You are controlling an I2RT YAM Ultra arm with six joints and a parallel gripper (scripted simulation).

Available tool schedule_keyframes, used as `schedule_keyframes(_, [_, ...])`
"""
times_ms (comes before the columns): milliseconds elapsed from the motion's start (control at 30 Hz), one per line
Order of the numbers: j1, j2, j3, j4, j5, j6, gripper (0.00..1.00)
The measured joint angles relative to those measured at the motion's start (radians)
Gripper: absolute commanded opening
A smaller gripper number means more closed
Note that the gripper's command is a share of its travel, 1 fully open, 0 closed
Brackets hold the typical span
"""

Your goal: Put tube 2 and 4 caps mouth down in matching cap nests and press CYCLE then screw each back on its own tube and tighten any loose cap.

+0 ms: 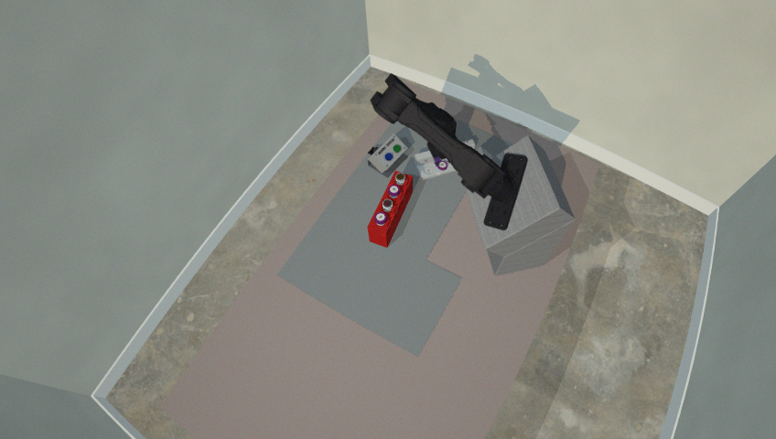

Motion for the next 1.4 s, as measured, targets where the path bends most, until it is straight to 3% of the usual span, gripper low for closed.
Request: schedule_keyframes(1400, [0.021, 0.024, 0.004, 0.047, 0.008, 0.03, 0.47])
